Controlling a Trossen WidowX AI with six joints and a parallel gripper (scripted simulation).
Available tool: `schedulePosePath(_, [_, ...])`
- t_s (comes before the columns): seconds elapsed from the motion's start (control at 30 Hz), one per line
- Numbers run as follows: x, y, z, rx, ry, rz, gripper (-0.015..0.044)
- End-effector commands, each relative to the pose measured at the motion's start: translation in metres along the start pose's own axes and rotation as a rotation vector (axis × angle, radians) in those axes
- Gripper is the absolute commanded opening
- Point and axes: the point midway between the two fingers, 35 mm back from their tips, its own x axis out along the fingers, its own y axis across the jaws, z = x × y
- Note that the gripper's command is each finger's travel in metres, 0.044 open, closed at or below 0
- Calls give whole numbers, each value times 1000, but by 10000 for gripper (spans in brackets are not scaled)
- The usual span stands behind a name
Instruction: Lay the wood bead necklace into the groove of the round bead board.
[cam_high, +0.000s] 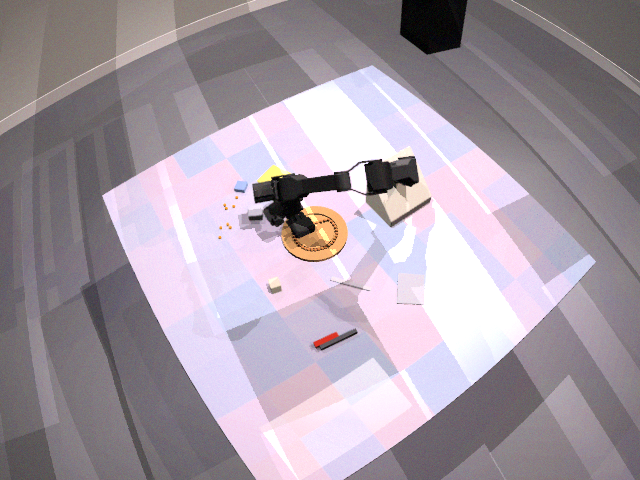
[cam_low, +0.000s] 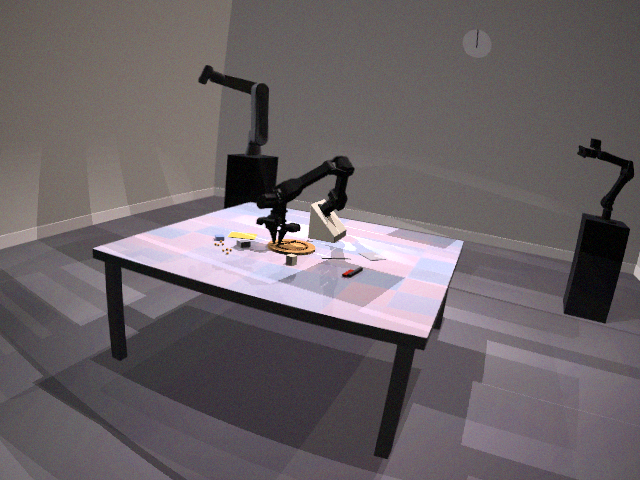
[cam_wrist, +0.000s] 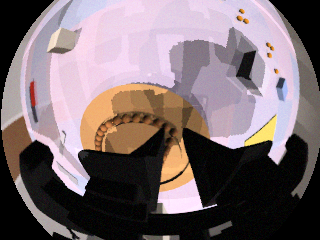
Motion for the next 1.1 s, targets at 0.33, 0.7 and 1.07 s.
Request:
schedulePosePath(0.33, [-2,0,-2,7,6,2,440])
schedulePosePath(0.7, [-5,0,-2,6,6,1,440])
schedulePosePath(1.07, [-7,1,-6,34,6,1,387])
